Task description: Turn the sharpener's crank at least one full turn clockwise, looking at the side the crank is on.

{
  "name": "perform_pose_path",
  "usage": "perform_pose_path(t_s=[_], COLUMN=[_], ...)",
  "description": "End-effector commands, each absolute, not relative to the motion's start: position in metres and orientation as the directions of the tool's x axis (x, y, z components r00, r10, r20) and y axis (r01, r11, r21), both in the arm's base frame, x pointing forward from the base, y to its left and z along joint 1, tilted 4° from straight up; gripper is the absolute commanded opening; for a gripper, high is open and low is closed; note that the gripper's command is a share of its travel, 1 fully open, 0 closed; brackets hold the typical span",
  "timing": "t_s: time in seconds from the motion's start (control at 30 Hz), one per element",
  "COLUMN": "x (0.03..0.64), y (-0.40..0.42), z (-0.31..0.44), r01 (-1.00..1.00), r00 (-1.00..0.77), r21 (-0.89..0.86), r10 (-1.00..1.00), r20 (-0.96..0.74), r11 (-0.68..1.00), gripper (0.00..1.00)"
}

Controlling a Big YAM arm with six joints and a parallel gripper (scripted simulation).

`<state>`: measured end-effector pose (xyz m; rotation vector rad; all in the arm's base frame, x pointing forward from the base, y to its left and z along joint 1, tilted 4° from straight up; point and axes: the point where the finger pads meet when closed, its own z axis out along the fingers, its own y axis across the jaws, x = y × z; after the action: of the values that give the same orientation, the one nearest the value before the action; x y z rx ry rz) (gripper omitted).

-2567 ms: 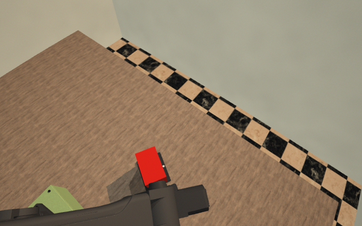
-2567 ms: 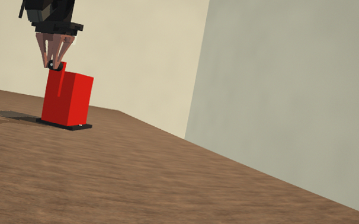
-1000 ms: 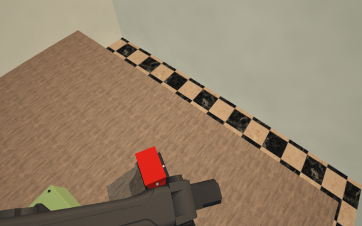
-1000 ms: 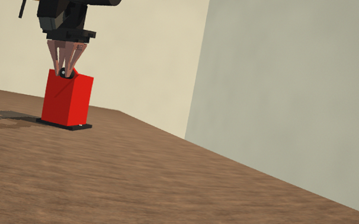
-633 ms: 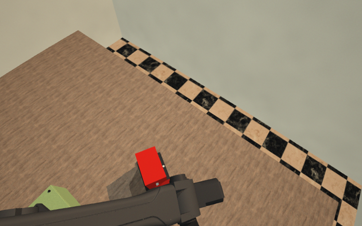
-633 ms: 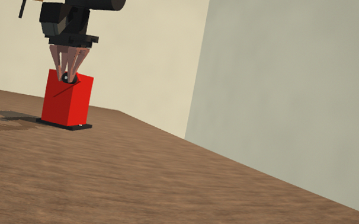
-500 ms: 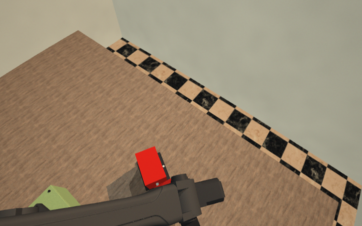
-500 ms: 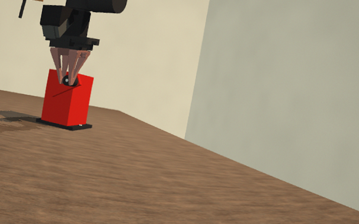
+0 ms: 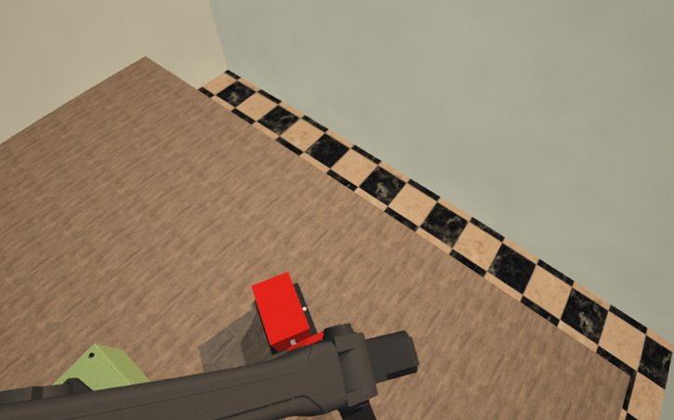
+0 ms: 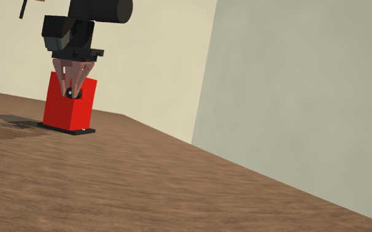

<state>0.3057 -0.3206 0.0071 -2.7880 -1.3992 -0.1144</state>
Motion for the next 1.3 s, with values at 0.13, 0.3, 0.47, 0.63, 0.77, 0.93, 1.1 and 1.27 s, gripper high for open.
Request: perform_pose_path(t_s=[0.13, 0.3, 0.47, 0.63, 0.77, 0.93, 1.1, 1.27], x=[0.303, 0.307, 0.299, 0.296, 0.293, 0.291, 0.287, 0.282], y=[-0.326, -0.333, -0.325, -0.323, -0.322, -0.32, -0.317, -0.314], z=[-0.013, -0.012, -0.025, -0.032, -0.037, -0.041, -0.046, -0.051], r01=[0.798, 0.798, 0.799, 0.799, 0.8, 0.8, 0.8, 0.8], r00=[0.601, 0.6, 0.599, 0.599, 0.598, 0.598, 0.598, 0.598], r21=[0.01, 0.028, 0.009, 0.009, 0.009, 0.009, 0.008, 0.008], r10=[0.796, 0.797, 0.797, 0.798, 0.798, 0.798, 0.799, 0.799], r20=[0.069, 0.067, 0.071, 0.071, 0.071, 0.071, 0.071, 0.071], r11=[-0.603, -0.602, -0.601, -0.601, -0.6, -0.6, -0.6, -0.6], gripper=[0.15, 0.15, 0.15, 0.15, 0.15, 0.15, 0.15, 0.15])
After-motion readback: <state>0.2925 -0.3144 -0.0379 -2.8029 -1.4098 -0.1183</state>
